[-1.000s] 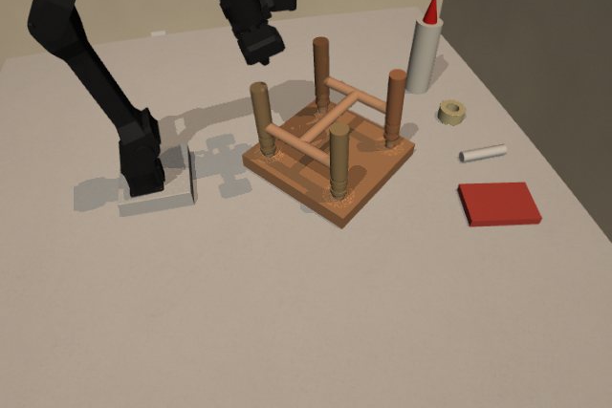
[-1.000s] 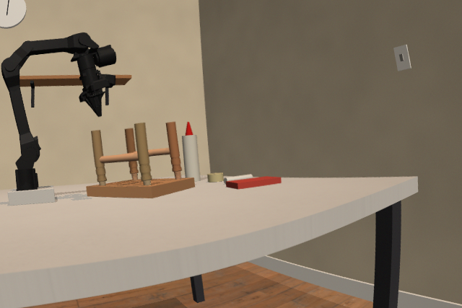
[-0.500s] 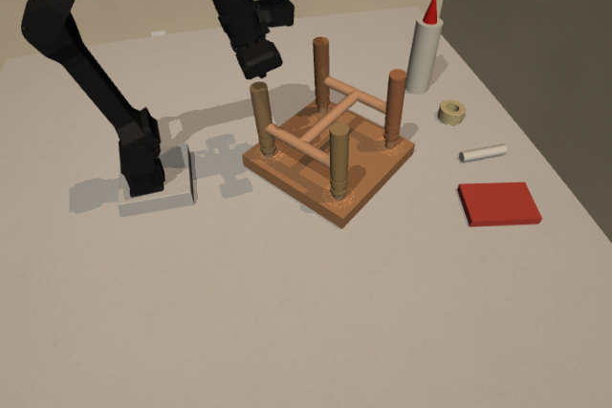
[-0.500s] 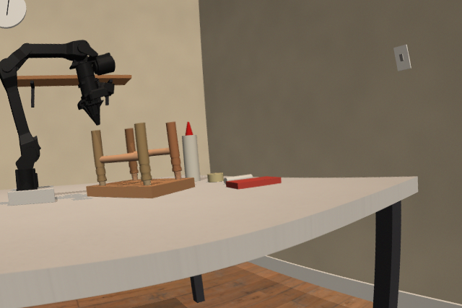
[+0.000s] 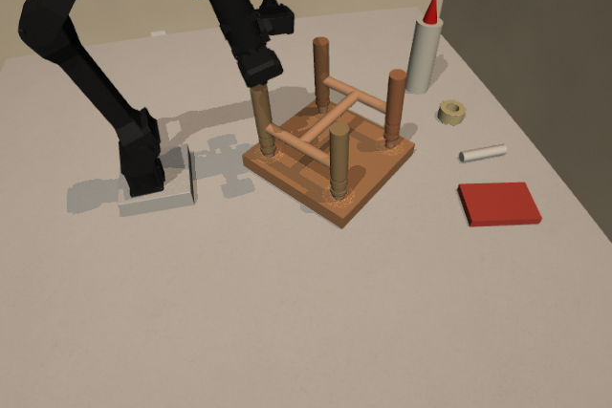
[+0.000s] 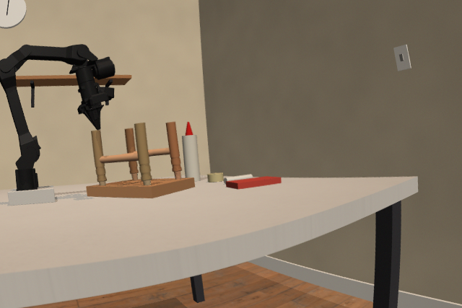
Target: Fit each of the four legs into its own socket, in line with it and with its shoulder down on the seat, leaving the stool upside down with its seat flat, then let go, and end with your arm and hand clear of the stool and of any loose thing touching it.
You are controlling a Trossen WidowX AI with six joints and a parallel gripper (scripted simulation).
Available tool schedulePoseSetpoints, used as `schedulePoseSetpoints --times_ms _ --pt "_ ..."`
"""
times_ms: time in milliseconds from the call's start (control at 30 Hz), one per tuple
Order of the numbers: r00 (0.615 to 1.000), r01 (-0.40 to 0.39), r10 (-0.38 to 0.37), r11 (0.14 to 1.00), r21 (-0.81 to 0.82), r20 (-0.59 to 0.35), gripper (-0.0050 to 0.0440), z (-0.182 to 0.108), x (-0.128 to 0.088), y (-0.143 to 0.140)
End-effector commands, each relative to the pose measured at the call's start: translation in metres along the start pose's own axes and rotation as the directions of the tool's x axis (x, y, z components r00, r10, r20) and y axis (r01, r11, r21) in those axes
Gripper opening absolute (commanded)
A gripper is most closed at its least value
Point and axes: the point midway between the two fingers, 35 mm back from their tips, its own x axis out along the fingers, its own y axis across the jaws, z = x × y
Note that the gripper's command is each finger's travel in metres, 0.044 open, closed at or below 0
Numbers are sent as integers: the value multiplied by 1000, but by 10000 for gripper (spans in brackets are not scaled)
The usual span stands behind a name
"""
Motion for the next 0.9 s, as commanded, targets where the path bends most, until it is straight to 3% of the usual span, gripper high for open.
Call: schedulePoseSetpoints --times_ms 0,867 --pt "1000 -1 1 1000 -3 -1 0 -2 3 0" --pt "1000 -1 1 1000 -3 -1 0 -6 20 0"
